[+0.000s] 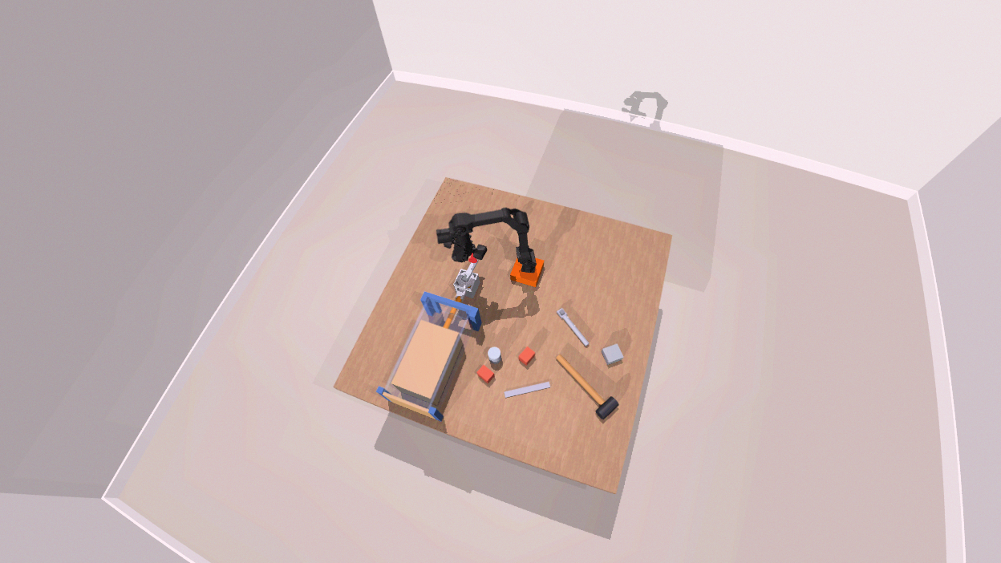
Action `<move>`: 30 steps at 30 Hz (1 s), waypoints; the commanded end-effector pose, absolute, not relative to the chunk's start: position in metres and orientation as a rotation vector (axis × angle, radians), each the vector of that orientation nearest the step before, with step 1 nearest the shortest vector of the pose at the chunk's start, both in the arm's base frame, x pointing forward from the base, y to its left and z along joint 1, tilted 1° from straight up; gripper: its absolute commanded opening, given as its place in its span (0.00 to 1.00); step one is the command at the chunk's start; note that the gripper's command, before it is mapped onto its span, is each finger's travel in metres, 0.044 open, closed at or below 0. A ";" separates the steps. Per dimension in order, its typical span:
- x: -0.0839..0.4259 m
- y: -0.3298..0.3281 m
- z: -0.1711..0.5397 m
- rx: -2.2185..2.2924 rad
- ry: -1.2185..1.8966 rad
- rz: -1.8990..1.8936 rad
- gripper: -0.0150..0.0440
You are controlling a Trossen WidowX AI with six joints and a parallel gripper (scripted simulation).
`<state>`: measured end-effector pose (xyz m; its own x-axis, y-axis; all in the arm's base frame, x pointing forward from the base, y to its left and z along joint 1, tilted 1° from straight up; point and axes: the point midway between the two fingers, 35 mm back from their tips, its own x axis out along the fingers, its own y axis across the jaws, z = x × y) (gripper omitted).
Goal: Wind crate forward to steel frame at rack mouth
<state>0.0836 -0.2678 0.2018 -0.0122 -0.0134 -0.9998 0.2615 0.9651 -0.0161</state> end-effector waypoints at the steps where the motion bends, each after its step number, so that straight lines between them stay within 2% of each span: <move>1: 0.084 -0.268 0.201 0.197 1.572 -0.219 0.25; 8: 0.084 -0.268 0.201 0.197 1.572 -0.219 0.25; 15: 0.038 -0.256 0.190 -0.035 1.579 0.008 0.57; 24: 0.037 -0.255 0.189 -0.042 1.579 0.016 0.97; 25: 0.037 -0.255 0.189 -0.042 1.579 0.016 1.00; 30: 0.037 -0.256 0.184 -0.042 1.579 0.016 1.00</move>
<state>0.0374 -0.2565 0.1889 -0.0107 -0.0220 -0.9997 -0.0290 0.9993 -0.0216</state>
